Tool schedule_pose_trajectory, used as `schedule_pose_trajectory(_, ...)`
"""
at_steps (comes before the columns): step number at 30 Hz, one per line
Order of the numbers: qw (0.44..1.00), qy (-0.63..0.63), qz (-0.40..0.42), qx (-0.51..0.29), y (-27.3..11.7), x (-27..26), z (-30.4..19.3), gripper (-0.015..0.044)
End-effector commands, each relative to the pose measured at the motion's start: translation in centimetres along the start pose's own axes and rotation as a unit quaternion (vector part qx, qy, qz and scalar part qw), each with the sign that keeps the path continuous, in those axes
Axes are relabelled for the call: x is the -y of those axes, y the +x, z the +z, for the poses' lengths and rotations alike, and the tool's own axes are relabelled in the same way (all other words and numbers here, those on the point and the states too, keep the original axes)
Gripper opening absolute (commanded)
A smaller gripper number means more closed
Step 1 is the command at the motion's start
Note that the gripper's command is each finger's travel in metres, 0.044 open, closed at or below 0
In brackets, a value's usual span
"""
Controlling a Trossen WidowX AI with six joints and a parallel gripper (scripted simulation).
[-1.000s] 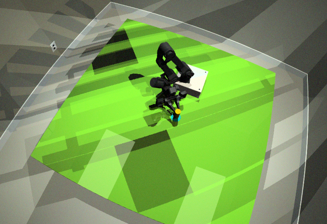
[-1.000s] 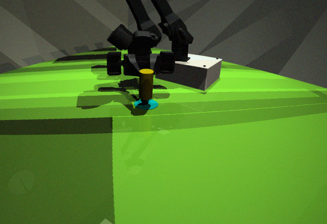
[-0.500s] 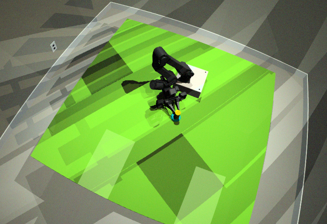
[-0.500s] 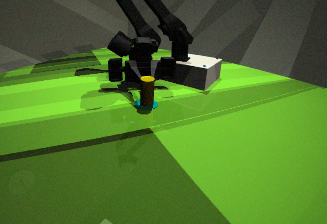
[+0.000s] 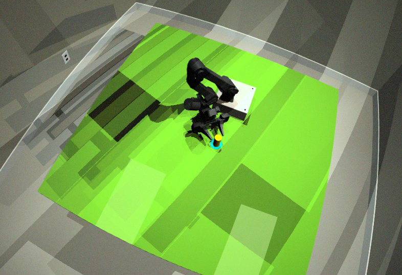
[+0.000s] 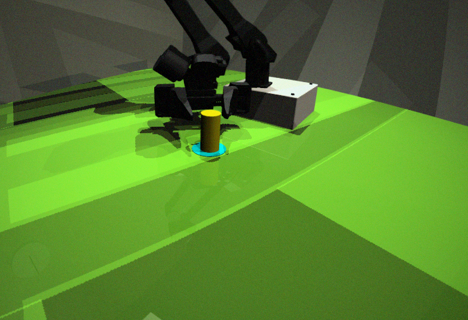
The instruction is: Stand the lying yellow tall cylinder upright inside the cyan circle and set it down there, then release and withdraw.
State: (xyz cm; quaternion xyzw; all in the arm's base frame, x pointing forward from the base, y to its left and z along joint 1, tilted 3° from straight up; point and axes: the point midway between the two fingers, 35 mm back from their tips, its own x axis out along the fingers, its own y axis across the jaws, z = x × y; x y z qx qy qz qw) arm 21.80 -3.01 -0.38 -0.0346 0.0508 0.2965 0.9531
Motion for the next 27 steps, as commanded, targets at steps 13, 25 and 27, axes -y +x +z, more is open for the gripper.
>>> schedule_pose_trajectory(13,1.0,-0.005,0.001,0.001,-0.1,0.6,1.6,0.04)
schedule_pose_trajectory(25,1.0,-0.006,0.001,0.002,-0.2,1.0,4.6,0.04)
schedule_pose_trajectory(27,1.0,-0.007,0.001,0.002,-0.2,1.0,5.0,0.04)
